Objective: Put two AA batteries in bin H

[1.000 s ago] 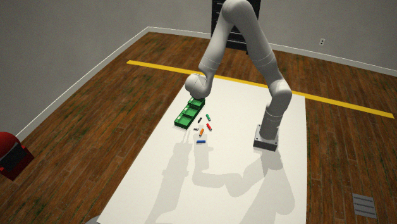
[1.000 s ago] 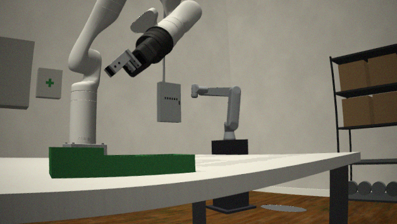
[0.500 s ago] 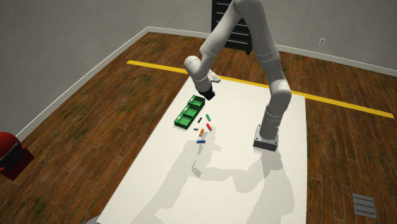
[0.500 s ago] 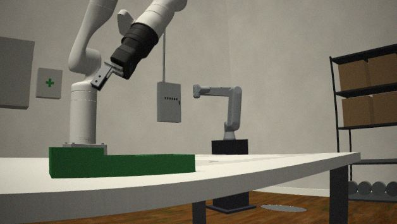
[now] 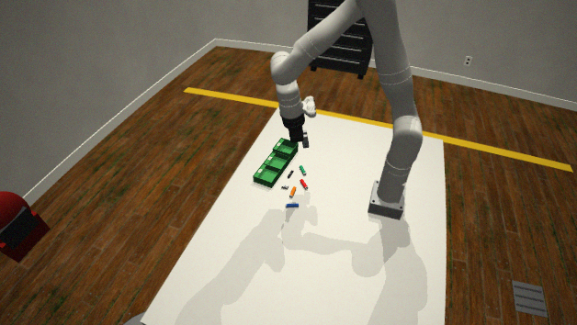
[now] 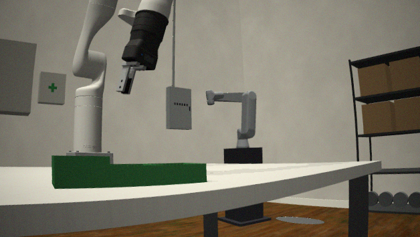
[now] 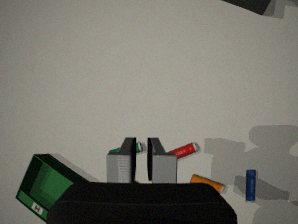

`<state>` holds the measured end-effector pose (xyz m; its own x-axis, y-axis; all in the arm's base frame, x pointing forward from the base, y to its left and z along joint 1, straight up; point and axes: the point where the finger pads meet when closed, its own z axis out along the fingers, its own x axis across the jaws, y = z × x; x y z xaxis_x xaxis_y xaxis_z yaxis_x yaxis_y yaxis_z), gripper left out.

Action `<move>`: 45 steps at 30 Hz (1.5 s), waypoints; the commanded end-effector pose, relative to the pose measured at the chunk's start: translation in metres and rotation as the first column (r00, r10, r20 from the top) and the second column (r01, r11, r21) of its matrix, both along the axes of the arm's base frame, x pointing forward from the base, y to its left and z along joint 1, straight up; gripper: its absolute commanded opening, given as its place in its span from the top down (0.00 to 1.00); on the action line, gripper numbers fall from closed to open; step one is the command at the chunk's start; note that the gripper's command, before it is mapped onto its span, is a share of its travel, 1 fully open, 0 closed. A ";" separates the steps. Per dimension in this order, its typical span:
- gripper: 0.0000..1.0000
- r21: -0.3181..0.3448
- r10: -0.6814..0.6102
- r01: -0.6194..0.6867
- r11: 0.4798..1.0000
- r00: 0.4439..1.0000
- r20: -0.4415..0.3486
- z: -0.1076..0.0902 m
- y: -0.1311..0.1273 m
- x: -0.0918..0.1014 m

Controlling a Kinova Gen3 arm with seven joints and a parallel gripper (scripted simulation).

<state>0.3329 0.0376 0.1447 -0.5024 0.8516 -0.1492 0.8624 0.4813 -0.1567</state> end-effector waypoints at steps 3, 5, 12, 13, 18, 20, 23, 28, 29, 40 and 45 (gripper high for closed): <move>0.69 0.085 -0.153 0.149 0.985 0.987 0.041 0.012 0.007 0.012; 0.69 0.137 -0.237 0.228 0.964 0.970 0.053 0.016 0.012 0.017; 0.69 0.216 -0.360 0.339 0.916 0.931 0.063 0.021 0.018 0.022; 0.69 0.216 -0.360 0.339 0.916 0.931 0.063 0.021 0.018 0.023; 0.69 0.216 -0.360 0.339 0.916 0.931 0.063 0.021 0.018 0.023; 0.69 0.216 -0.360 0.339 0.916 0.931 0.063 0.021 0.018 0.022; 0.69 0.216 -0.360 0.339 0.916 0.931 0.063 0.021 0.018 0.022; 0.69 0.215 -0.118 0.102 0.971 0.991 0.065 -0.003 -0.006 0.046; 0.69 0.215 -0.068 0.053 0.975 0.996 0.065 -0.008 -0.010 0.051; 0.69 0.213 0.371 -0.377 0.901 0.926 0.068 -0.052 -0.054 0.094; 0.69 0.206 0.572 -0.573 0.793 0.817 0.072 -0.076 -0.078 0.118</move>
<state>0.4460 -0.0215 0.0879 -0.8562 0.5148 -0.0450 0.5150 0.8572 0.0075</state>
